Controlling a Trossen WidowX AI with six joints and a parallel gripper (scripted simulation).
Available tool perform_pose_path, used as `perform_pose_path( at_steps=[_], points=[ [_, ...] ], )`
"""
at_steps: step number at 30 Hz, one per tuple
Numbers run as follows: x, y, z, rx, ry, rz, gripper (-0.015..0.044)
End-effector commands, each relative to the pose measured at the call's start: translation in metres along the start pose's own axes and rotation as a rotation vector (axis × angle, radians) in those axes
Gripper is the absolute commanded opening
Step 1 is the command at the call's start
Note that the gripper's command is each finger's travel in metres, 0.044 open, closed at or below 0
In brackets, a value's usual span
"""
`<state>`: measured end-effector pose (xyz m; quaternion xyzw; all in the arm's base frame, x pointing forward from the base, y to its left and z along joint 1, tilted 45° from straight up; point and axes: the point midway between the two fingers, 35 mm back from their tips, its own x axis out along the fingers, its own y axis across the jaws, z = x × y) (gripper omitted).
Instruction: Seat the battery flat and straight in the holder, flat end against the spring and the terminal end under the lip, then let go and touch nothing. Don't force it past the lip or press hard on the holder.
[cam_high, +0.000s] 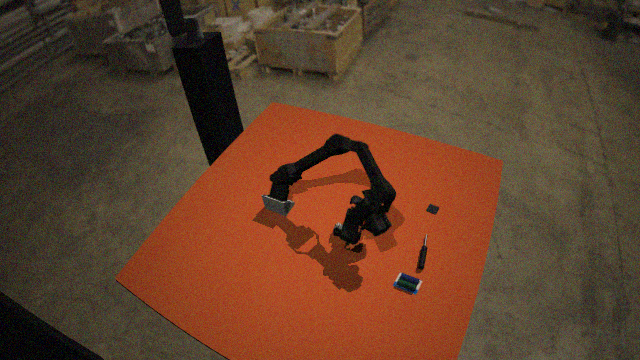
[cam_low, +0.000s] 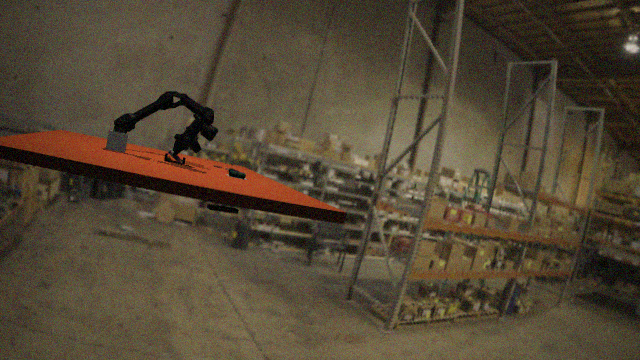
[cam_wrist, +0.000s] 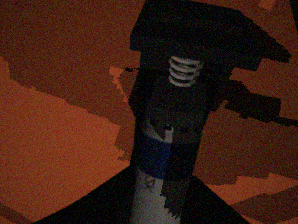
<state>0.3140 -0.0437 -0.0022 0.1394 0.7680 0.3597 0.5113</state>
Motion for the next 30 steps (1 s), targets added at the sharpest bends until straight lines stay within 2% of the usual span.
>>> perform_pose_path(
  at_steps=[1, 30],
  points=[
    [-0.001, 0.000, 0.005, 0.001, -0.001, -0.006, 0.0068],
    [-0.008, 0.000, 0.018, 0.004, -0.052, -0.029, 0.0068]
  ],
)
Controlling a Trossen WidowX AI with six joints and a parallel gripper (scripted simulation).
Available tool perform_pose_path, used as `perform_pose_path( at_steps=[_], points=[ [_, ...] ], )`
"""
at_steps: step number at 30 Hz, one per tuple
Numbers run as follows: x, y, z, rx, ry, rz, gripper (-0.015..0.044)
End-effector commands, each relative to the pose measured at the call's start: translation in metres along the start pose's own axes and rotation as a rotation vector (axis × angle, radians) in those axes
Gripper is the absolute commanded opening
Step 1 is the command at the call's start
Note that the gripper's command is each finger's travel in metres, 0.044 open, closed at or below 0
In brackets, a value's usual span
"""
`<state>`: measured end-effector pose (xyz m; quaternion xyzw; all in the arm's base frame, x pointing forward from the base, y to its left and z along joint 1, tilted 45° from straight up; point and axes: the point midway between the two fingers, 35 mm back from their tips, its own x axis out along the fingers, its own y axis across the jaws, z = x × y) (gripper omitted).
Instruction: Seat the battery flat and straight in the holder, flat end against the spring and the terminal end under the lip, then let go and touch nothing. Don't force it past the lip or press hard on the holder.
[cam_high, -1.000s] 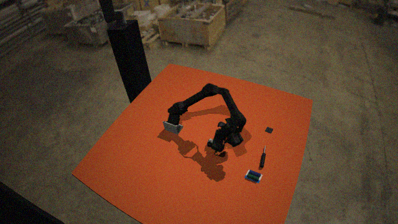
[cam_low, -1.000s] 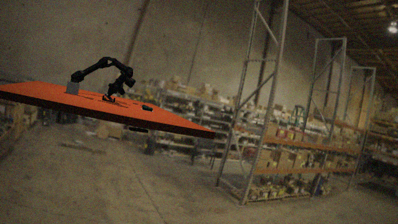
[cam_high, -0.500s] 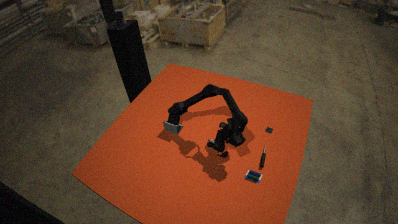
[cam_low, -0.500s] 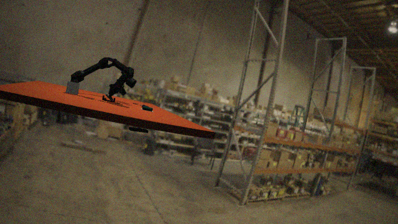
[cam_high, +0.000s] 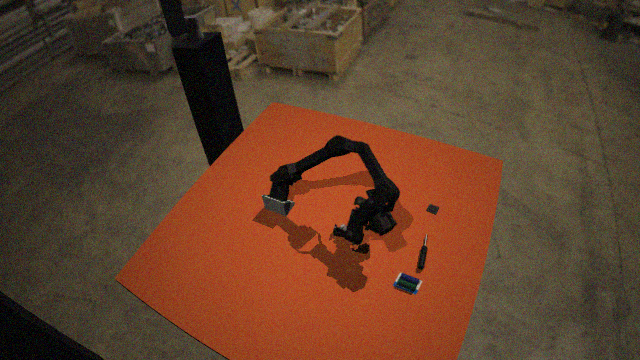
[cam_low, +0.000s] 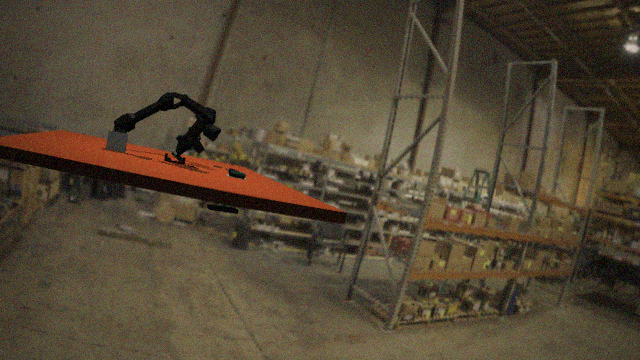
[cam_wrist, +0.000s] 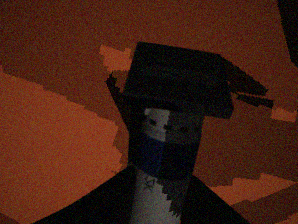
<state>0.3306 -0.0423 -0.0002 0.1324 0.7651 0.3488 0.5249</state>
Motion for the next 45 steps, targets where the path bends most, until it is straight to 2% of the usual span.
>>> perform_pose_path(
  at_steps=[1, 45],
  points=[
    [-0.0002, 0.0002, 0.0032, 0.001, -0.035, 0.001, 0.0068],
    [0.0088, -0.0031, 0.0006, 0.013, -0.246, -0.008, 0.0068]
  ],
)
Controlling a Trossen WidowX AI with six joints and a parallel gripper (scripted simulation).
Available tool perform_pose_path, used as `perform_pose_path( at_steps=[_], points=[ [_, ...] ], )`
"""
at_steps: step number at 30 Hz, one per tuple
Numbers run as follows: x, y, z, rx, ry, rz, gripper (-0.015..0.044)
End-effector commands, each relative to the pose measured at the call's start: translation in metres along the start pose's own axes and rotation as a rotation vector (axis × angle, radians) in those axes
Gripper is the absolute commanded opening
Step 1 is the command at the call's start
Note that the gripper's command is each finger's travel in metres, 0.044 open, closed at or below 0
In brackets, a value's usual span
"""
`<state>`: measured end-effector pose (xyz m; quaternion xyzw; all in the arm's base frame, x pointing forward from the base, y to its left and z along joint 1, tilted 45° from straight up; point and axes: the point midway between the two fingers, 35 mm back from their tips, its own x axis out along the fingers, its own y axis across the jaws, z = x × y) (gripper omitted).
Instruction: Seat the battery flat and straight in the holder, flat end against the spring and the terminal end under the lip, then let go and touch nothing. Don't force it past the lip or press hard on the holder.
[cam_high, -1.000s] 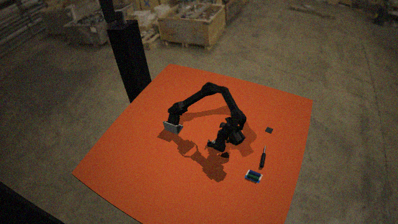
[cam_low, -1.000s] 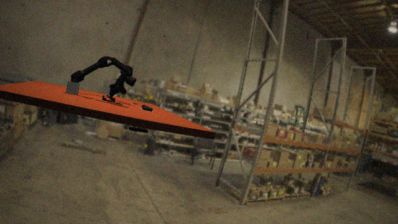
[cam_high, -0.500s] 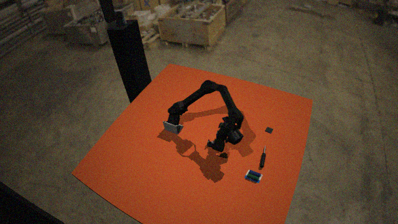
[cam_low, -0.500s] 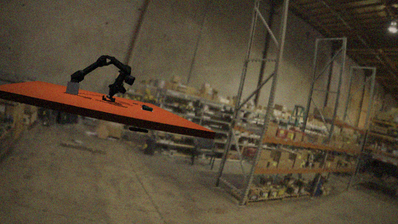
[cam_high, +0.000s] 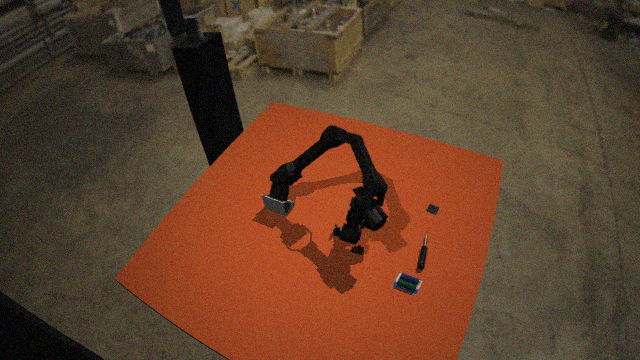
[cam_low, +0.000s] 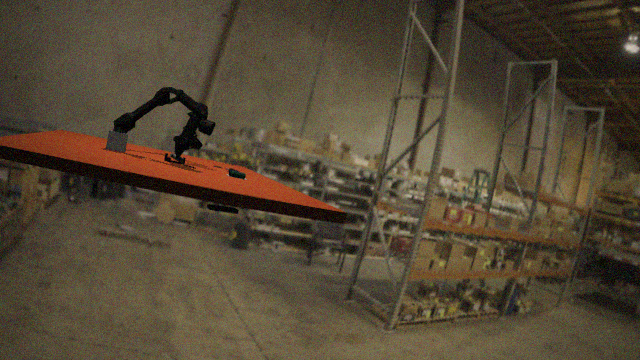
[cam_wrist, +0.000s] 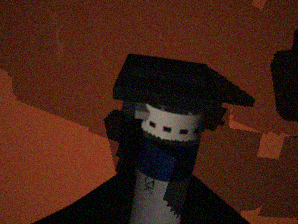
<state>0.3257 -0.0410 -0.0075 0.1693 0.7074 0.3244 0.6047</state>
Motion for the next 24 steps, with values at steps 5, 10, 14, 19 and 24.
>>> perform_pose_path(
  at_steps=[5, 10, 14, 19, 24],
  points=[
    [0.0023, 0.0000, 0.0020, -0.001, -0.054, 0.001, 0.0068],
    [0.0032, 0.0001, 0.0011, -0.001, -0.077, 0.000, 0.0068],
    [0.0038, 0.0002, 0.0004, 0.000, -0.095, 0.000, 0.0068],
    [0.0046, 0.0004, -0.0005, -0.001, -0.118, -0.001, 0.0068],
    [0.0054, 0.0008, -0.0015, -0.001, -0.140, -0.003, 0.0068]
  ],
)
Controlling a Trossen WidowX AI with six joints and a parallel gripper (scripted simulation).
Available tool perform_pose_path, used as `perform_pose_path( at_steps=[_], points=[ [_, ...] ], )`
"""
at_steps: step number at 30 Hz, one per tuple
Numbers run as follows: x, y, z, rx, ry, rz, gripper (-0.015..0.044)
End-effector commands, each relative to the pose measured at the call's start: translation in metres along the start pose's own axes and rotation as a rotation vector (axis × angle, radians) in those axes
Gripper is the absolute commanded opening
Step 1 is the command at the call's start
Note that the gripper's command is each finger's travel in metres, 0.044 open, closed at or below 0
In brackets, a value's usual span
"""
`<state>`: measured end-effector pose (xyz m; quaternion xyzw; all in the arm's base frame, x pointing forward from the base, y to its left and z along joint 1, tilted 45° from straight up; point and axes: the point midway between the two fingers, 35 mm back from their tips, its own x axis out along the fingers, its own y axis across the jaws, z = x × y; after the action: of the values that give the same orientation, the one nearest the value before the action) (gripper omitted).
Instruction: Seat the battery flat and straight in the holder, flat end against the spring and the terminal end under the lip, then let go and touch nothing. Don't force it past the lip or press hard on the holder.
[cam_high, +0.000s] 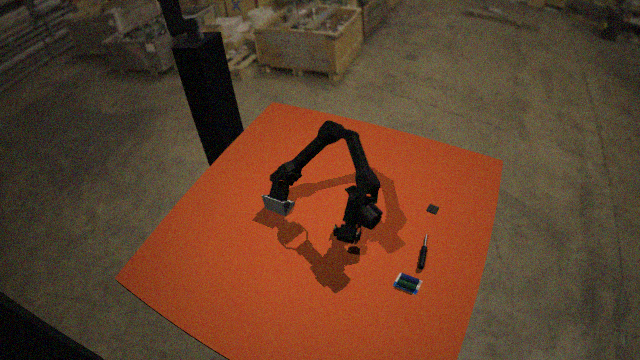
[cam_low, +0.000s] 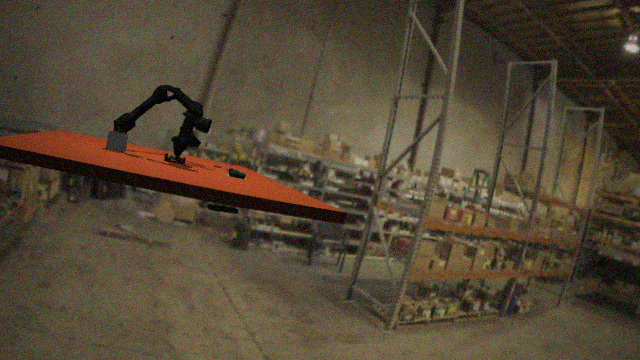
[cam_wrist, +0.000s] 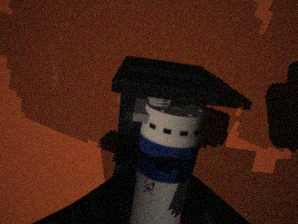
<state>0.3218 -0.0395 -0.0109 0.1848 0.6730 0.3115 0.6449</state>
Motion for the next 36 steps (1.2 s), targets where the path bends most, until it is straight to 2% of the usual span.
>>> perform_pose_path(
  at_steps=[1, 36],
  points=[
    [0.0014, 0.0015, 0.0013, -0.002, -0.031, 0.005, 0.0068],
    [0.0053, 0.0043, -0.0060, -0.004, -0.184, -0.013, 0.0068]
  ],
)
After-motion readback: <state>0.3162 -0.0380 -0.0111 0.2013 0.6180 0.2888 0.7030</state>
